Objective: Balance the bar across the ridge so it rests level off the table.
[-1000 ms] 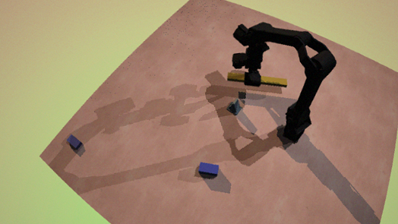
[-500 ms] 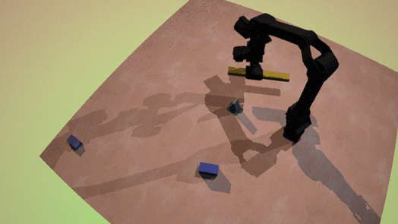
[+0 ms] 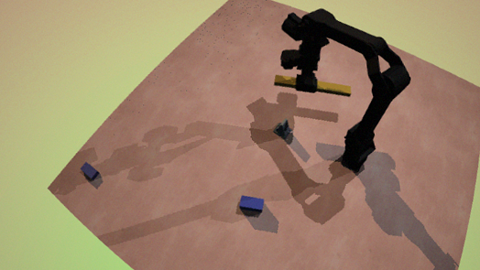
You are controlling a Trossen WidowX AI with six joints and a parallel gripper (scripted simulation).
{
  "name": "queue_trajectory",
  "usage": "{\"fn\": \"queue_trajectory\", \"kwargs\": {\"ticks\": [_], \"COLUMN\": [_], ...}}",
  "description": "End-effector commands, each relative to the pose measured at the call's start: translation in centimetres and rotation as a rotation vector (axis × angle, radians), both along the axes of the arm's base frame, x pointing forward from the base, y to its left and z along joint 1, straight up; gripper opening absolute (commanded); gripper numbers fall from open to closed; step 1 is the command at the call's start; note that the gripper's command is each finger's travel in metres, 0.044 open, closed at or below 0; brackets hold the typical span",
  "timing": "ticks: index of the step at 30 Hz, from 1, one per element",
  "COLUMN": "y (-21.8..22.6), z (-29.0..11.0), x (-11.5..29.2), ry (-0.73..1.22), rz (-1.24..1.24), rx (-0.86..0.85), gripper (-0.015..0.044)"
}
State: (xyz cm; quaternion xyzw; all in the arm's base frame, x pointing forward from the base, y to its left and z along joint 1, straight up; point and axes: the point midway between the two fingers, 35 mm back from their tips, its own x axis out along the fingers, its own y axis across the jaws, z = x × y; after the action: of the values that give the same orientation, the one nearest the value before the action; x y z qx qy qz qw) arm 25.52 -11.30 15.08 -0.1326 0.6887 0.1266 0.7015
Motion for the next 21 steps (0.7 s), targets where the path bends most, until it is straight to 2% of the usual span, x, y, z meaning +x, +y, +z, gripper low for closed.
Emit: {"fn": "queue_trajectory", "kwargs": {"ticks": [1, 21], "y": [1.3, 8.8], "z": [0.4, 0.5], "x": [0.6, 2.8], "ry": [-0.009, -0.012], "rz": [-0.032, -0.267], "rx": [-0.005, 0.009], "gripper": [0.0000, 0.0000]}}
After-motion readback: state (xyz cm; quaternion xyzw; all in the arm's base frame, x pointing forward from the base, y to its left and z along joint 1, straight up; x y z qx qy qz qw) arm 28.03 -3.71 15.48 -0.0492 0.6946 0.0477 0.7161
